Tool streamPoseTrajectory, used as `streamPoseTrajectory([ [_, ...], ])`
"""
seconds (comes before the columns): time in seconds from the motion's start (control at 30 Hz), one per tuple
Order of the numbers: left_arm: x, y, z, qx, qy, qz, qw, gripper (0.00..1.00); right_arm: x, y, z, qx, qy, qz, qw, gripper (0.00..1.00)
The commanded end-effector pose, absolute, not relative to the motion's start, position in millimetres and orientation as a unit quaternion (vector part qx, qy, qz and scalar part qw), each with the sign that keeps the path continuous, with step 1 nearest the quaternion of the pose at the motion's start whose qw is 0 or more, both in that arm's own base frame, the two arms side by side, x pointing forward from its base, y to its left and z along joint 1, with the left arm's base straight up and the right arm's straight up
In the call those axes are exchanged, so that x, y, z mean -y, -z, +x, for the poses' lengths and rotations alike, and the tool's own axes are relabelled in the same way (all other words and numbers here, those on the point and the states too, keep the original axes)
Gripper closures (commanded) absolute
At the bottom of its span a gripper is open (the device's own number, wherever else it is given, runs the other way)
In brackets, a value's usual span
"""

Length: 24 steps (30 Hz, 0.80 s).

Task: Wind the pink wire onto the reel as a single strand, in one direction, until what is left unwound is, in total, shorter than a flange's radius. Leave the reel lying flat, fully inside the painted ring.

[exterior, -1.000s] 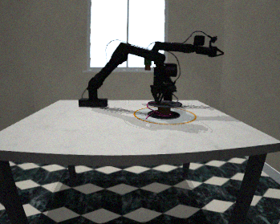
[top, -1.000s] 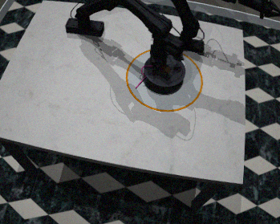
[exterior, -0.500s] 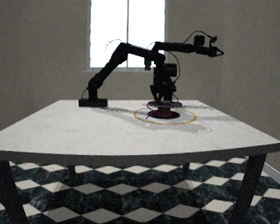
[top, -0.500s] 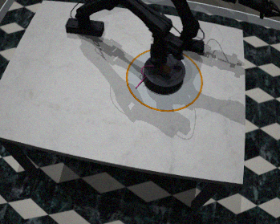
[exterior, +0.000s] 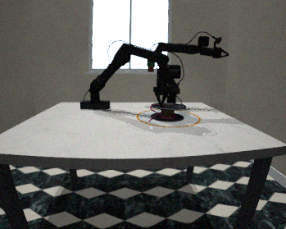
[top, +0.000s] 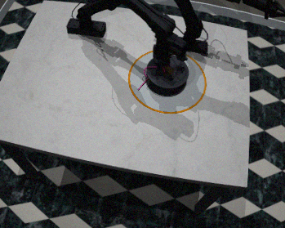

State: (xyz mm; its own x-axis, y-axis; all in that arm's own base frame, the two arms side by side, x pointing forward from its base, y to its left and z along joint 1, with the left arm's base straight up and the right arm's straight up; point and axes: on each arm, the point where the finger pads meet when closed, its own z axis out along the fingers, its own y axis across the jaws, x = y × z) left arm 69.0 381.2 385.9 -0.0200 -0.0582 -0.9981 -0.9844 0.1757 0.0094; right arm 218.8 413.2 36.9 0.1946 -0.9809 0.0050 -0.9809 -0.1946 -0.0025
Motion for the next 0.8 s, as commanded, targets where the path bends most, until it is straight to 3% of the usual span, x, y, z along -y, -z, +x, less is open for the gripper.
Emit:
streamPoseTrajectory([
  [0.0,-376,-407,66,-0.542,-0.454,-0.454,0.542,1.0,-414,-36,214,0.634,0.0,0.774,0.0,1.0],
  [0.77,-376,-407,66,-0.542,-0.454,-0.454,0.542,1.0,-414,-72,226,0.634,0.0,0.774,0.0,1.0],
])
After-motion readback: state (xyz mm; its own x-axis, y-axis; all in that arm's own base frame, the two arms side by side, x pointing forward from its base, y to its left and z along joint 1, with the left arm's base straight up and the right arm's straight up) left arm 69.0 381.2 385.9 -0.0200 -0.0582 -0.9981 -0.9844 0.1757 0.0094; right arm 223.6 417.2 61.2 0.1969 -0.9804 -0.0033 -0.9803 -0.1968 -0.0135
